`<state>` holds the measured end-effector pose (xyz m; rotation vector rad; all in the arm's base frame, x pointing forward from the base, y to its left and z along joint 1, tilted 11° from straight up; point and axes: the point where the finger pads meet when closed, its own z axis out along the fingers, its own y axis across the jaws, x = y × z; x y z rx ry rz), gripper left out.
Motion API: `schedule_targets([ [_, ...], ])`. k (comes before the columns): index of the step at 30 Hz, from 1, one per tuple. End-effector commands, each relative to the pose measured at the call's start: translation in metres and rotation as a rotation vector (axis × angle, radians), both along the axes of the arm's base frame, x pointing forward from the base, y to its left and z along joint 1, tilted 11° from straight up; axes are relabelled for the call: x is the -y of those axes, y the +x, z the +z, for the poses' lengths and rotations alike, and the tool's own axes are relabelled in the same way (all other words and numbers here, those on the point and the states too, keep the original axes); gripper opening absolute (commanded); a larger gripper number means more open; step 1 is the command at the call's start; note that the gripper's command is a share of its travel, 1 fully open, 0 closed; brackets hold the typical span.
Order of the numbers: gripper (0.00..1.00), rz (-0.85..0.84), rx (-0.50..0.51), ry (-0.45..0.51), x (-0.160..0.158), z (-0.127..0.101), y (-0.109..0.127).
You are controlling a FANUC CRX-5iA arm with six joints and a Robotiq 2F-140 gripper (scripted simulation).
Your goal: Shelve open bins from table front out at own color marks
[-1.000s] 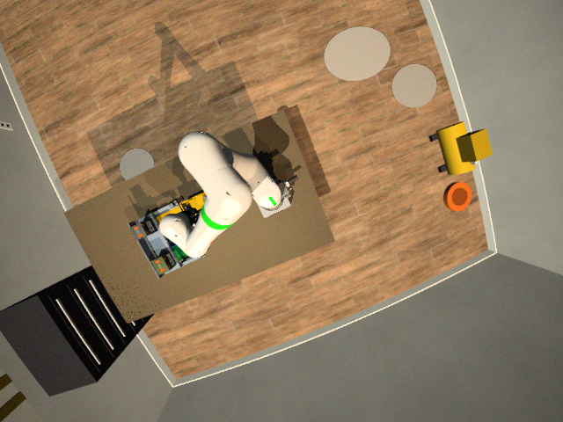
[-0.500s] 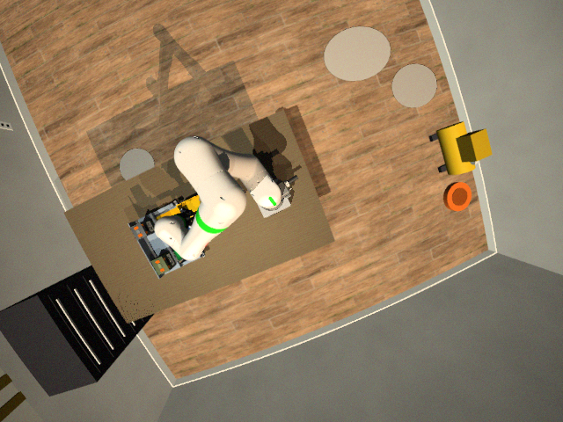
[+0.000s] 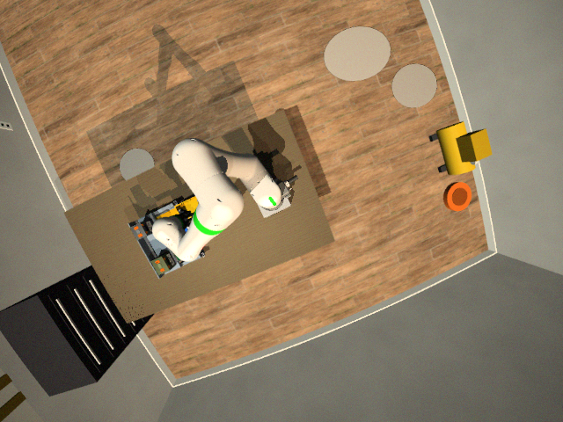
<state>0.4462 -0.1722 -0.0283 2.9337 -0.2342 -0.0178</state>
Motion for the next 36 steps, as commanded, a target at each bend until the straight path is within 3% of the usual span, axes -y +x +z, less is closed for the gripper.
schedule_targets([
  [1, 0.0, 0.0, 0.0, 0.0, 0.0, 0.0002, 0.0003],
  [15, 0.0, -0.002, -0.01, 0.001, 0.0001, 0.0005, 0.0008],
  [36, 0.0, -0.027, -0.133, 0.02, 0.0001, 0.0044, 0.0063],
])
